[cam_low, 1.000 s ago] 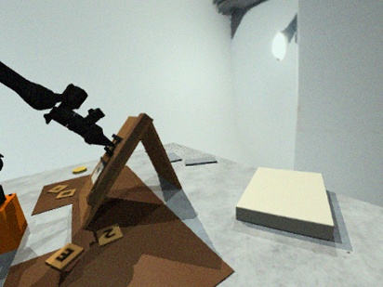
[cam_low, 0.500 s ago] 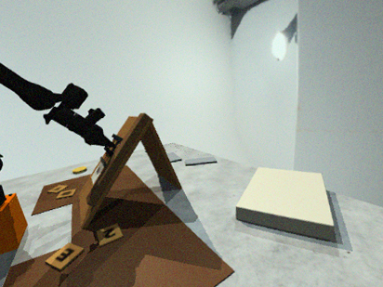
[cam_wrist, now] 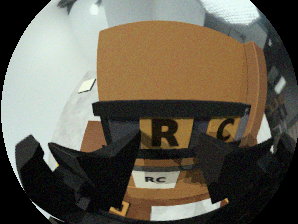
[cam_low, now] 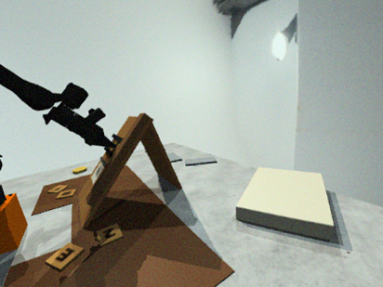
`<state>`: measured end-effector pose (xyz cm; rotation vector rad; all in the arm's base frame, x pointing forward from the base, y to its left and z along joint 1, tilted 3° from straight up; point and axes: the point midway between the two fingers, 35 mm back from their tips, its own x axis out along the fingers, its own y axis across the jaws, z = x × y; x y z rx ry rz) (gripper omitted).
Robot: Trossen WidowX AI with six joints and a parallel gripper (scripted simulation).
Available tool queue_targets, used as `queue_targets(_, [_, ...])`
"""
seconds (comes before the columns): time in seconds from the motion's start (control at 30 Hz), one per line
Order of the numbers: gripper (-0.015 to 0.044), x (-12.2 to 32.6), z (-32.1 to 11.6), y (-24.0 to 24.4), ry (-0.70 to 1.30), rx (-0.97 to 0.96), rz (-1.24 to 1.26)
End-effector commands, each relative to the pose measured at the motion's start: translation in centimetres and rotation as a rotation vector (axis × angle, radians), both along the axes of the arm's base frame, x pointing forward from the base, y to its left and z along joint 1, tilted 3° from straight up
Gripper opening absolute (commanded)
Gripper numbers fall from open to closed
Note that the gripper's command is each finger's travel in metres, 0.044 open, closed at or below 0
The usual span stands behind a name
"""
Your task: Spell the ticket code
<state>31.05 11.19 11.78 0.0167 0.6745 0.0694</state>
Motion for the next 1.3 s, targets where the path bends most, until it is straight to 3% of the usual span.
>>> queue_targets(0.0, [0.0, 0.0, 0.1, -0.2, -0.003, 0.0, 0.006])
queue_targets(0.77, [0.0, 0.1, 0.0, -1.4, -0.004, -0.001, 0.006])
queue_targets(1.13, [0.0289, -0.2, 0.2, -1.4, -0.003, -0.001, 0.006])
queue_targets(1.27, [0.0295, -0.6, 0.5, -1.4, -0.003, -0.001, 0.006])
